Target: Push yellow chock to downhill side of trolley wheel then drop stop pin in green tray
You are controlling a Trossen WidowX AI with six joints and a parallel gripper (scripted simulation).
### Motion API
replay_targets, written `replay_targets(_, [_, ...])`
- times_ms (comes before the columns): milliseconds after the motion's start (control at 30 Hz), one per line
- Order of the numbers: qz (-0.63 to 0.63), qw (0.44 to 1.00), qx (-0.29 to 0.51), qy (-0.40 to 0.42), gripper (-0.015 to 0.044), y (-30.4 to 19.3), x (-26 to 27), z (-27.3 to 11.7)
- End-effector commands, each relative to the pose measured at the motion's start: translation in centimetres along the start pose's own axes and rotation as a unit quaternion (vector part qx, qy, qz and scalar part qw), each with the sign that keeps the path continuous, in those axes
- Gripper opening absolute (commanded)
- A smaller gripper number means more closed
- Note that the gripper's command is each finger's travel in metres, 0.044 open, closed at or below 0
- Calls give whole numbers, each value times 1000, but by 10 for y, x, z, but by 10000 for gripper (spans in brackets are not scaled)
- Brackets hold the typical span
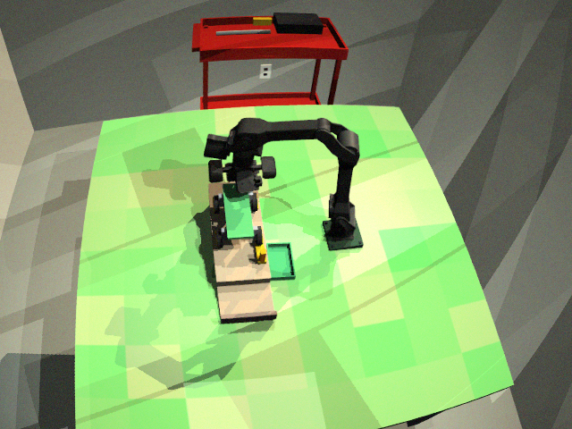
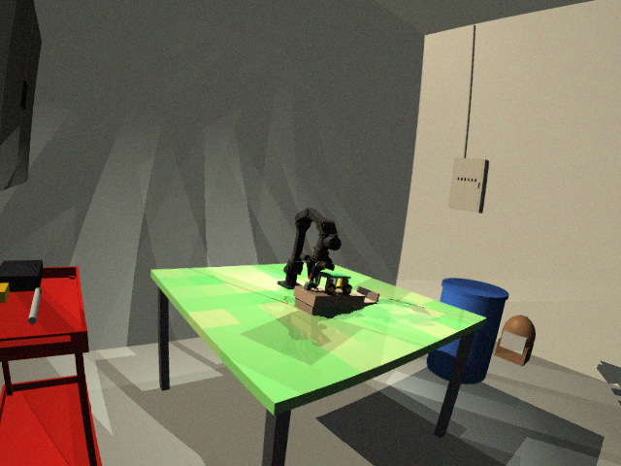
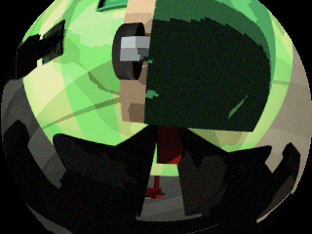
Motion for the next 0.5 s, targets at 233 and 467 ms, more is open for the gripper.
replay_targets(233, [0, 1000, -1, -1, 0, 0, 0, -3])
replay_targets(467, [0, 1000, -2, -1, 0, -2, 1, -8])
Point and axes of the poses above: the point midway between the two fingers, 35 mm back from their tips, its own z axis out along the fingers, its own x axis across the jaws, y = z × x, the point moved 3 cm from there along -z, back along the fingers, and after that the axes turned 13 degrees about z, right-handed, at the moved point
